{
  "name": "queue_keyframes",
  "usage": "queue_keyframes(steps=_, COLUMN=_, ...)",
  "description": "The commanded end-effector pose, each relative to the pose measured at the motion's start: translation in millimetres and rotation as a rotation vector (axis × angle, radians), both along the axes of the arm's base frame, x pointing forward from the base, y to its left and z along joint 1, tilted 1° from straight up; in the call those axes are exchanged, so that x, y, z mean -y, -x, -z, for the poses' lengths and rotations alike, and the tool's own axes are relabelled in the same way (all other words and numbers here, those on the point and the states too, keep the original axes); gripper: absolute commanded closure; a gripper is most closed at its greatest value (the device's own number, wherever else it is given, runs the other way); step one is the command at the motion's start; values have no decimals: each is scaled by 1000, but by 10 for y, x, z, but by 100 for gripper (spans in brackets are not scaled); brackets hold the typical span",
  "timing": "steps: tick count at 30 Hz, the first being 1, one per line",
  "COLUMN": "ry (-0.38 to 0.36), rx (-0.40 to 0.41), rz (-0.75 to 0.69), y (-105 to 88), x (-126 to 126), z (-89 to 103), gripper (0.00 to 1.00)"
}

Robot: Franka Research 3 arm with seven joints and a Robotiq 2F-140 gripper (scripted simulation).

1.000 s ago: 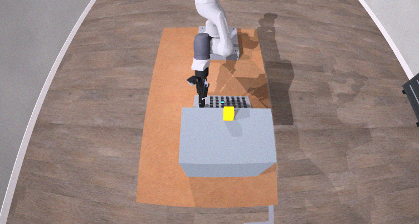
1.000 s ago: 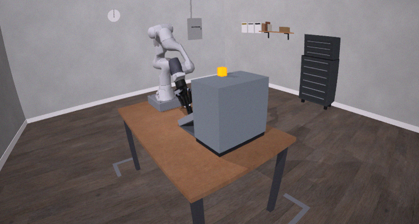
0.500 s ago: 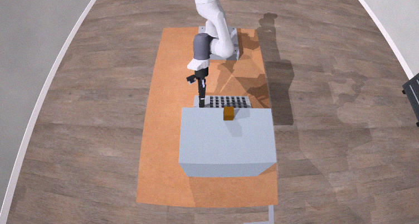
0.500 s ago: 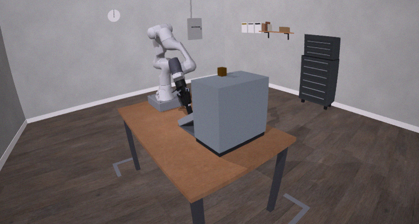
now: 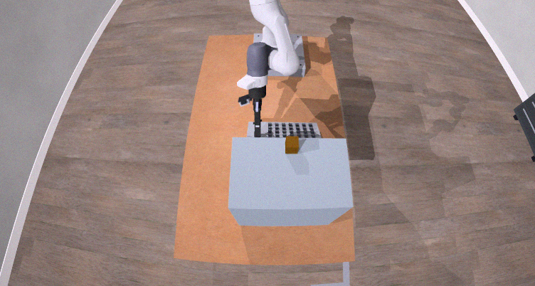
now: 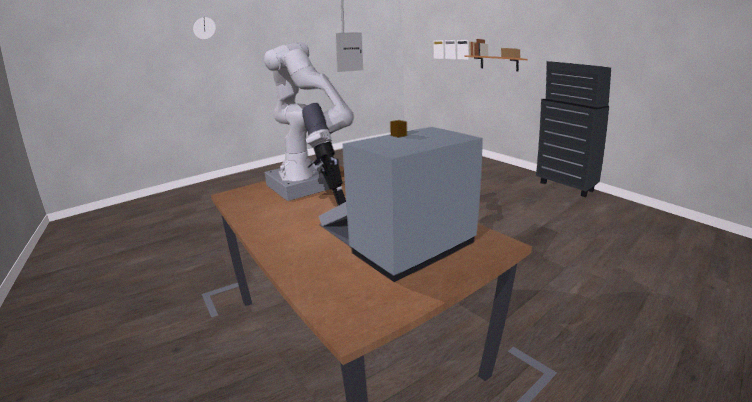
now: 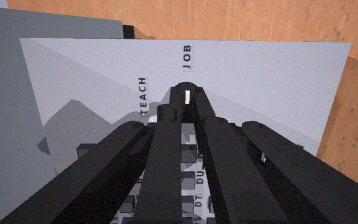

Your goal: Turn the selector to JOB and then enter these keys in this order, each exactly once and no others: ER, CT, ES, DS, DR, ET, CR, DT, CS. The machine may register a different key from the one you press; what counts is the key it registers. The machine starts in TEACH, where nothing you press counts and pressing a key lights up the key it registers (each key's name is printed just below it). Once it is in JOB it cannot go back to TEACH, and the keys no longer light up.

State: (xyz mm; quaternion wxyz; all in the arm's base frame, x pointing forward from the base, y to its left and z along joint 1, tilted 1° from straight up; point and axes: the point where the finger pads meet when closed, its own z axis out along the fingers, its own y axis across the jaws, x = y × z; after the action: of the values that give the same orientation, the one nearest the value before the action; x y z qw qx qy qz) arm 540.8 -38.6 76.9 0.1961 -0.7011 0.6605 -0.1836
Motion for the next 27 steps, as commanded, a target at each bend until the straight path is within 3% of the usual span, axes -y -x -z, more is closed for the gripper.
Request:
queue_keyframes(steps=1, ry=-21, rx=0, rz=50, y=1, x=16, z=-6, gripper=90)
queue_keyframes(steps=27, ry=-26, rx=0, rz=58, y=1, x=16, z=-6, gripper=90)
